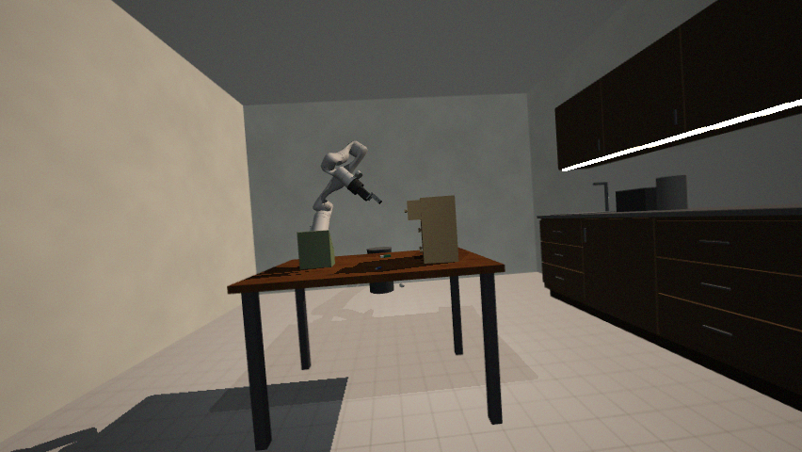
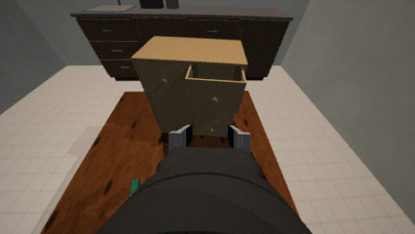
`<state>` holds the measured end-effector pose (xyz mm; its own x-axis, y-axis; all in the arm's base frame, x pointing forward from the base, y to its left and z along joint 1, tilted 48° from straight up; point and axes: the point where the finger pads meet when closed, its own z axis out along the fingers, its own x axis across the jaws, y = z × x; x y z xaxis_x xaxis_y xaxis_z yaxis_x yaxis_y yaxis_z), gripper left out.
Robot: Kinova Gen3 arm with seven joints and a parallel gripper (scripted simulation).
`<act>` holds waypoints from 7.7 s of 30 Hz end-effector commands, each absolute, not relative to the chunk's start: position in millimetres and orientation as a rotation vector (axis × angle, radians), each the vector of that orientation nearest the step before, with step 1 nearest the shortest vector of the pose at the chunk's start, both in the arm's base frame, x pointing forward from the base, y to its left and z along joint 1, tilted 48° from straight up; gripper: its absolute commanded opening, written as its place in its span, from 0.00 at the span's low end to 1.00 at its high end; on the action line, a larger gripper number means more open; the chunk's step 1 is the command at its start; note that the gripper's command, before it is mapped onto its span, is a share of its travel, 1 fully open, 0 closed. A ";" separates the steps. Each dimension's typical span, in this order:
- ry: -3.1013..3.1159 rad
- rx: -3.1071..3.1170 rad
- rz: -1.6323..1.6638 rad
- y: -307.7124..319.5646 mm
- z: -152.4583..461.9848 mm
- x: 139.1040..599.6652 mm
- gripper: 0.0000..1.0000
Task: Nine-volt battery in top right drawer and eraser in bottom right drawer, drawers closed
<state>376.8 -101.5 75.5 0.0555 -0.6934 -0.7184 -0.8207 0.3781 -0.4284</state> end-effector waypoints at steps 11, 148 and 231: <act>1.678 -1.159 0.018 -86.2 56.8 376.2 1.00; 1.640 -0.981 -0.176 -48.2 21.6 446.2 0.00; 1.640 -0.981 -0.176 -39.2 14.2 512.2 0.00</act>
<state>507.3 -40.7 11.6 -0.0011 -0.6694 -0.7429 -0.5016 0.6430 -0.5787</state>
